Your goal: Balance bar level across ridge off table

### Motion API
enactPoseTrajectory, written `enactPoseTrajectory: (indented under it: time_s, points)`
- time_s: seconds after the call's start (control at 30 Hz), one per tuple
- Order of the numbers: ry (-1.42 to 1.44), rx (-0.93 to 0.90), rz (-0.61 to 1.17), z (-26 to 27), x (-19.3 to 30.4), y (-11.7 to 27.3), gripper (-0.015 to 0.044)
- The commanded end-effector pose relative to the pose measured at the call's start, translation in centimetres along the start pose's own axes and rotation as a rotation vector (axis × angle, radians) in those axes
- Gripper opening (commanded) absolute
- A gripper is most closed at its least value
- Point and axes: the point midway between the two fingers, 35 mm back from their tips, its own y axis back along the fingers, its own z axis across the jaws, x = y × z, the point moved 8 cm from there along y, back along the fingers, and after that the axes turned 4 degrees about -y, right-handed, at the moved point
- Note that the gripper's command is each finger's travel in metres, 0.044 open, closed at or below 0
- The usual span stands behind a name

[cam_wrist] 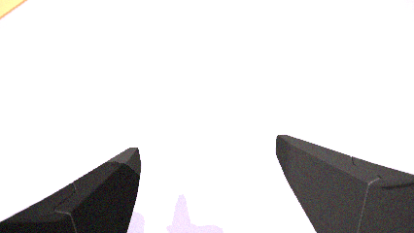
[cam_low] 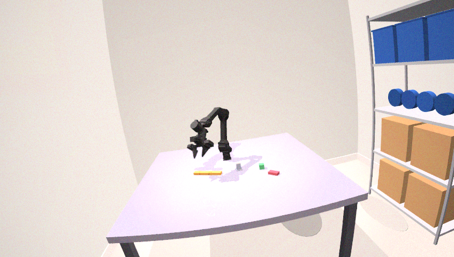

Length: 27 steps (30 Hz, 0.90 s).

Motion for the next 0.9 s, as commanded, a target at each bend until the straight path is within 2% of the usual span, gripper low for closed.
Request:
enactPoseTrajectory:
  time_s: [0.0, 0.87]
  points:
    - [0.107, 0.014, 0.044, 0.0, 0.3, -0.3, 0.0315]
    - [0.875, -0.042, 0.389, 0.3, 2.8, -1.9, 0.0315]
